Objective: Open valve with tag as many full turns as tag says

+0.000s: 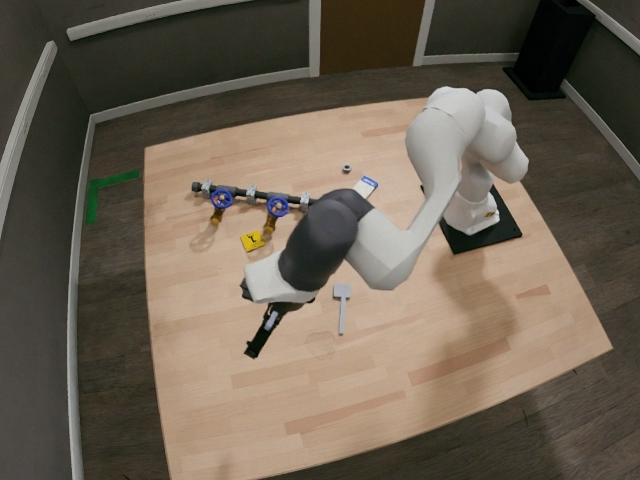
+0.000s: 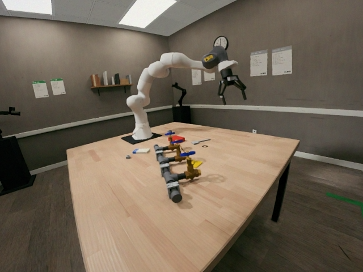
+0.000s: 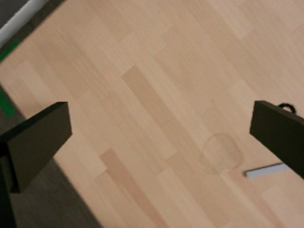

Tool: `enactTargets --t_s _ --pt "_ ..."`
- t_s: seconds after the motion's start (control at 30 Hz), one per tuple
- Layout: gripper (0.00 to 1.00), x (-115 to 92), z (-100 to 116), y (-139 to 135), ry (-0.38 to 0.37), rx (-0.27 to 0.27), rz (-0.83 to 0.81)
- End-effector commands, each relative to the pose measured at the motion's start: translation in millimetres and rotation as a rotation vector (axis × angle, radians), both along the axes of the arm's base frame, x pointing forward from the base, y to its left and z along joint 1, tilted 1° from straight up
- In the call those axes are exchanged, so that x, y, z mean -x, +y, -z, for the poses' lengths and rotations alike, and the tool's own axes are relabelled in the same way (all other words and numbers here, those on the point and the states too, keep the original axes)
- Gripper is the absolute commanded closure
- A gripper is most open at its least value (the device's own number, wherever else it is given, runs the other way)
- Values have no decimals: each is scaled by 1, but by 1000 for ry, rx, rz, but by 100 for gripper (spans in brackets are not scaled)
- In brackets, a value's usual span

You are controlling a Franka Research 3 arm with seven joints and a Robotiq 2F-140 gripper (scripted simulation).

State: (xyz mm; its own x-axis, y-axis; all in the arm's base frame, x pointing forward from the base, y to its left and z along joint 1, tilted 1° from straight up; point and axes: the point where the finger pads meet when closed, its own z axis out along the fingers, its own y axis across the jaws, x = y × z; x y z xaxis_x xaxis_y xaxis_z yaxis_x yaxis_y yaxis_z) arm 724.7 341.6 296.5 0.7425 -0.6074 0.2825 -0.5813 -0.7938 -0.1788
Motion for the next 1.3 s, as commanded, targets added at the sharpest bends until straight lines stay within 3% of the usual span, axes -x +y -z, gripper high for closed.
enactTargets --t_s 0.0,1.27 --pt "0 -1 7 -12 26 36 -89" --pt "0 -25 44 -156 156 112 -281"
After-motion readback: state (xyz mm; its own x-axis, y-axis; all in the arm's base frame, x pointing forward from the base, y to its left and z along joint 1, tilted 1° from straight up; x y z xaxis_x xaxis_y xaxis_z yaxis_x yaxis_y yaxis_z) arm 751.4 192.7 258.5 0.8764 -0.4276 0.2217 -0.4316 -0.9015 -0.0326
